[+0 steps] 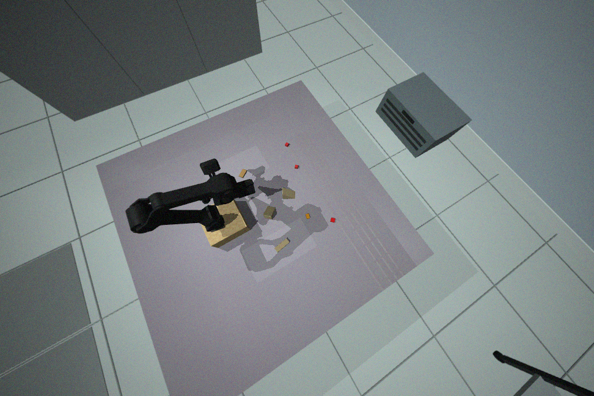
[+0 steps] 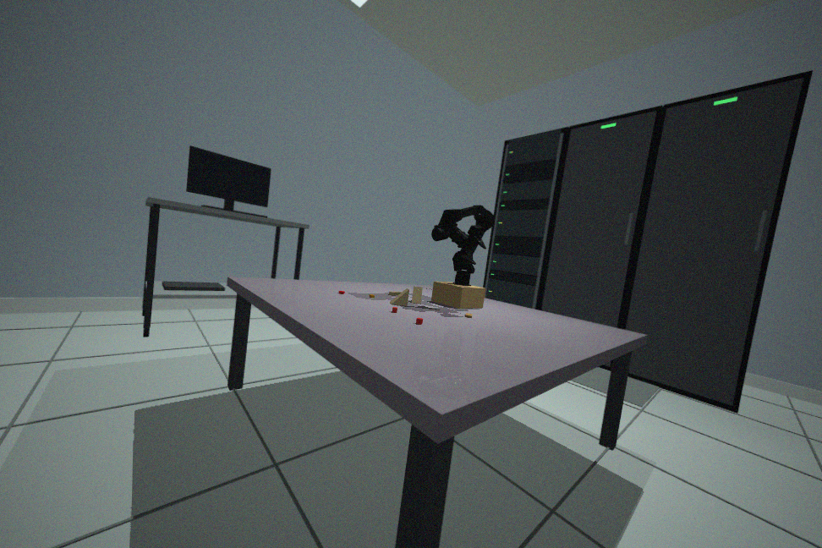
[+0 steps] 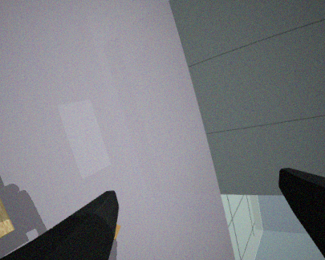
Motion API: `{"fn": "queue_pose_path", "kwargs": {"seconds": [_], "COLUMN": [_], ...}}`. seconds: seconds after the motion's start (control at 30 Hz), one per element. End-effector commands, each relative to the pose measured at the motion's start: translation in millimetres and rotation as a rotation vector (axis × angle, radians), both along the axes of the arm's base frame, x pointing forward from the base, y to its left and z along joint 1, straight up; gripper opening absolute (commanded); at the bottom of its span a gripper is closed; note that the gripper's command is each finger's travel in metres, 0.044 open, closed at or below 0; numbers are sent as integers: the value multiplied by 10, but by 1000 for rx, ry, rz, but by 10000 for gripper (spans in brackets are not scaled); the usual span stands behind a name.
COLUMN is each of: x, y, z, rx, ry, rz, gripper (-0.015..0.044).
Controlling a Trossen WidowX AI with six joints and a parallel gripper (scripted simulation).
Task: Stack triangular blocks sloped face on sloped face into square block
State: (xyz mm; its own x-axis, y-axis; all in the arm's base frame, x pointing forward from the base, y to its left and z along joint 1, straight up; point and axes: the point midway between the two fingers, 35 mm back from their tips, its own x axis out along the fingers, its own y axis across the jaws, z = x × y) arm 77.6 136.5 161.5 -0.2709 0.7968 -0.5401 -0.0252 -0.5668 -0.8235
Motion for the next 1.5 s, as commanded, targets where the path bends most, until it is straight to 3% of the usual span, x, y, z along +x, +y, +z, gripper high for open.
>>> {"fn": "queue_pose_path", "kwargs": {"seconds": [0.0, 0.4, 0.97, 1.33, 1.47], "x": [15, 1161, 2181, 2899, 2959], "y": [-3, -276, -552, -765, -784], "z": [-3, -332, -705, -1008, -1036], "rx": [-1, -69, -39, 93, 111], "ry": [-16, -909, -1314, -1372, -1366], "rz": [11, 869, 1716, 2372, 2430], "gripper": [426, 440, 440, 440, 440]}}
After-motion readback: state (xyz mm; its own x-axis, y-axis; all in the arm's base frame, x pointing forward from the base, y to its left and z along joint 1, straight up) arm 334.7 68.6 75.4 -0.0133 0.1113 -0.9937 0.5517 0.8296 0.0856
